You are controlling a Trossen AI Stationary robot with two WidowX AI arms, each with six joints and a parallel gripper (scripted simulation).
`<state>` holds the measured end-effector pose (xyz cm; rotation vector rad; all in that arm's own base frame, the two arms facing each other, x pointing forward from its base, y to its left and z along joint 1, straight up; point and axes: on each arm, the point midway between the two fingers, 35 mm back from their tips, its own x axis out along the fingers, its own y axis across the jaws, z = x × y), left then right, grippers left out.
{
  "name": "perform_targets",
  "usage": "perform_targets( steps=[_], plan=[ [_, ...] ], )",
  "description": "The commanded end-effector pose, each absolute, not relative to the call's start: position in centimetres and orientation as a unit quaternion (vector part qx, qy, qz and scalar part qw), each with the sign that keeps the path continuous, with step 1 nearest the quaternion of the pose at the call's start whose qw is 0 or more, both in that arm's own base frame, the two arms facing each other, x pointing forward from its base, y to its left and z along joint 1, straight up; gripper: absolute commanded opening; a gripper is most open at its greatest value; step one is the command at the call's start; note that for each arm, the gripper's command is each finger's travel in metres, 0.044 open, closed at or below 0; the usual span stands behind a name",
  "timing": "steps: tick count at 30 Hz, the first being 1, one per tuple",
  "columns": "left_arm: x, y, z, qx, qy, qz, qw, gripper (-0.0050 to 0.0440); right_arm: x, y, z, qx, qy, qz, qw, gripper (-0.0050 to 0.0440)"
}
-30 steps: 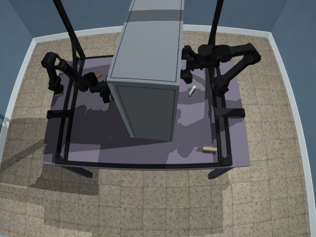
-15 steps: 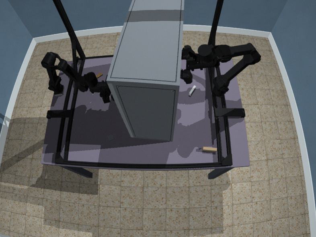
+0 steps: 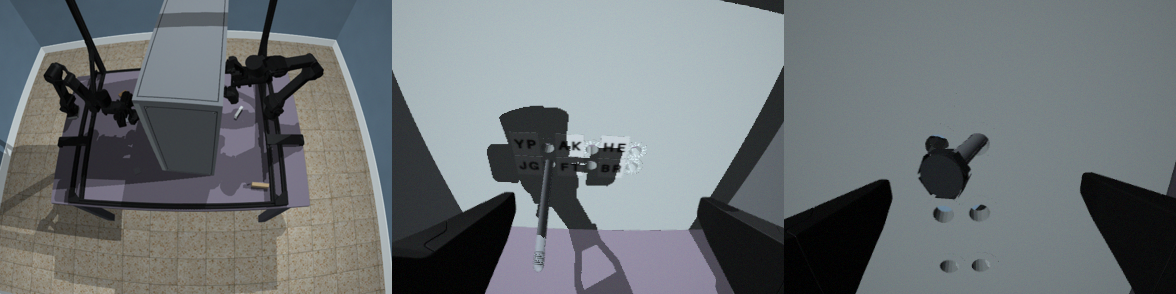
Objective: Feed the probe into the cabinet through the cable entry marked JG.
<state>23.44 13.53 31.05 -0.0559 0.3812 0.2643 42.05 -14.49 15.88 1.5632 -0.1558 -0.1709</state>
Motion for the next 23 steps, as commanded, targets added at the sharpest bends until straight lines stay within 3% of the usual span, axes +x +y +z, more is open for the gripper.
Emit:
perform_targets(
  steps=[1,6,23],
  plan=[
    [23.4,13.6,31.1,-0.026,0.189,0.133,0.973,0.0440,39.1,-13.9,16.0,0.702,-0.071,-0.077,0.705,0.0440],
    [23.4,13.6,31.1,-0.026,0.189,0.133,0.973,0.0440,36.7,-13.3,15.7,0.702,-0.070,-0.078,0.705,0.0440],
    [23.4,13.6,31.1,-0.026,0.189,0.133,0.973,0.0440,37.1,-13.4,15.6,0.704,-0.069,-0.080,0.703,0.0440]
  ],
)
